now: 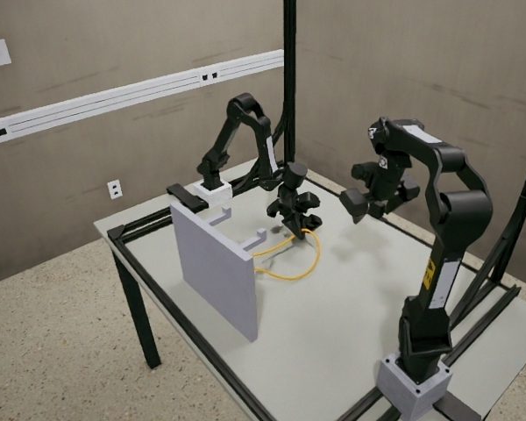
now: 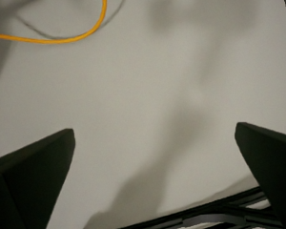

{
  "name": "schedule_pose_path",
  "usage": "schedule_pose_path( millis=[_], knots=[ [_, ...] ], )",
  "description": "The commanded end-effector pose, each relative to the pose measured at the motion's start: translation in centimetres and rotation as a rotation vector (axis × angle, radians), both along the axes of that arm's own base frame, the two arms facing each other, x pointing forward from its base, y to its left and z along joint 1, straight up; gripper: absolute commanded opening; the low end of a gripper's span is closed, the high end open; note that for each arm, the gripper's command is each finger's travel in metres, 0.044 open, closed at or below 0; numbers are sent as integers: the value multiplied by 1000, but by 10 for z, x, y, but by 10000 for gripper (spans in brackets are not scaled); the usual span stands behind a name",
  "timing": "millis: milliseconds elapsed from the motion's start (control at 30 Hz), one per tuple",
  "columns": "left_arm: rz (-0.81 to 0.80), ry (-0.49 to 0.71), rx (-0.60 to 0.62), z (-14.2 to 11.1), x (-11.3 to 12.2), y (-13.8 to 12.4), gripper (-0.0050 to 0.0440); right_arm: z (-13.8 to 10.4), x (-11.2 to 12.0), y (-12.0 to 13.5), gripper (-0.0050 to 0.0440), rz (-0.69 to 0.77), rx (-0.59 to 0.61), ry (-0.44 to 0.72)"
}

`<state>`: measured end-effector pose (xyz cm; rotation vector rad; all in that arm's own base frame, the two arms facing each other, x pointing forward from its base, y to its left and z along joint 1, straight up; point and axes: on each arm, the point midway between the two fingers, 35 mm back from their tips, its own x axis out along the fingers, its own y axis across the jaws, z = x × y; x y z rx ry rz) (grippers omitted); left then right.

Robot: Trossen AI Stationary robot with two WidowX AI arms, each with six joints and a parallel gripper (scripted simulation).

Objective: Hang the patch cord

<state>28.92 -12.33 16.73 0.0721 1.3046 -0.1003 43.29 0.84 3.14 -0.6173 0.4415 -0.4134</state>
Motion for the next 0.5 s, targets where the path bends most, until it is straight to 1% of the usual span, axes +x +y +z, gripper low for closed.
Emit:
schedule_pose_path(
  millis=[0,100,467],
  knots=[
    [0,-21,-7,7,-1,0,440,19,8,0,25,-3,21,-51],
    [0,-21,-7,7,-1,0,440,17,7,0,25,-3,20,-43],
    [0,-21,-7,7,-1,0,440,23,14,-3,25,-7,35,-52]
  ],
)
